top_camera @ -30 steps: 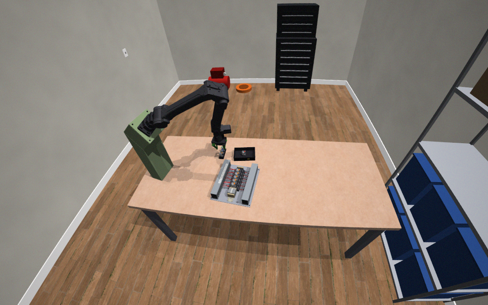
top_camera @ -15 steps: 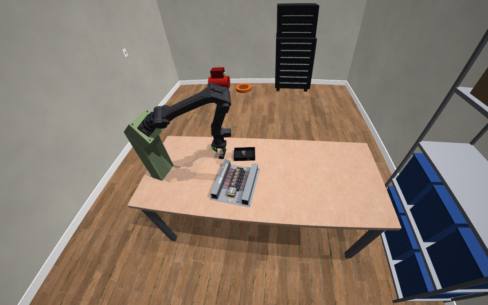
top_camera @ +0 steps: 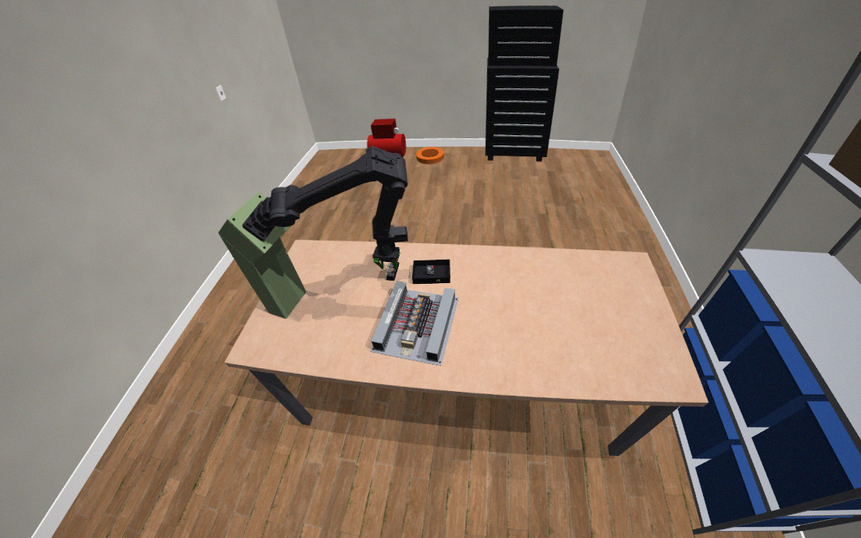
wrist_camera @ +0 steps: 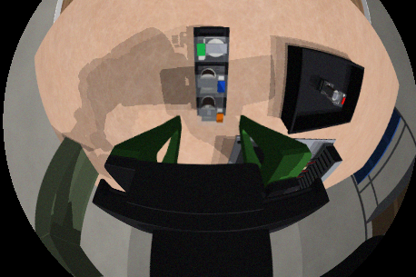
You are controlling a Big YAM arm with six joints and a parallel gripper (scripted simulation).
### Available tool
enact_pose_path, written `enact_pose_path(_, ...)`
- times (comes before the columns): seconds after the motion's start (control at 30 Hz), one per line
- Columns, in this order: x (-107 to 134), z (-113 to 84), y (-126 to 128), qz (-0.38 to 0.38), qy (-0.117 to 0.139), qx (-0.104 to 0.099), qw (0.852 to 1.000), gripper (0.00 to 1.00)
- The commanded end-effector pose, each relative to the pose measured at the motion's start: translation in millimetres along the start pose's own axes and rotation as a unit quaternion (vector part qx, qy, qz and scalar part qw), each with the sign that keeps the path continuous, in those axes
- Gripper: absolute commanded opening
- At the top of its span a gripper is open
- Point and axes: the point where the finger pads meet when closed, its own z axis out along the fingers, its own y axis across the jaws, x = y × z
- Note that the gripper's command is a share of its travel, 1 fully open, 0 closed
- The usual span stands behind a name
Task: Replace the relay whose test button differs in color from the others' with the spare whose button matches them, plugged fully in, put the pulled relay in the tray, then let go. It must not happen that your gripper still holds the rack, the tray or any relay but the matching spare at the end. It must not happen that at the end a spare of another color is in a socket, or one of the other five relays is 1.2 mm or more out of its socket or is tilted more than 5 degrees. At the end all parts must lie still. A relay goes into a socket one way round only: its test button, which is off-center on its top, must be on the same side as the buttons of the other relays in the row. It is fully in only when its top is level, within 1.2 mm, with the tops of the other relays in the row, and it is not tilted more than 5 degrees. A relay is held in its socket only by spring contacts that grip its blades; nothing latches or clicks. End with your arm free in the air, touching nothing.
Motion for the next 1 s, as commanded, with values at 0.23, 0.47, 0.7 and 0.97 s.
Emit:
enact_pose_path(0.23, -13.1, -14.2, -10.0, -0.002, -0.016, 0.012, 1.000, 0.59)
enact_pose_path(0.47, -13.1, -14.3, -10.0, -0.002, -0.016, 0.012, 1.000, 0.59)
enact_pose_path(0.7, -13.3, -14.0, -10.3, -0.002, -0.016, 0.012, 1.000, 0.59)
enact_pose_path(0.97, -12.9, -6.1, -7.4, -0.004, -0.014, 0.010, 1.000, 0.59)
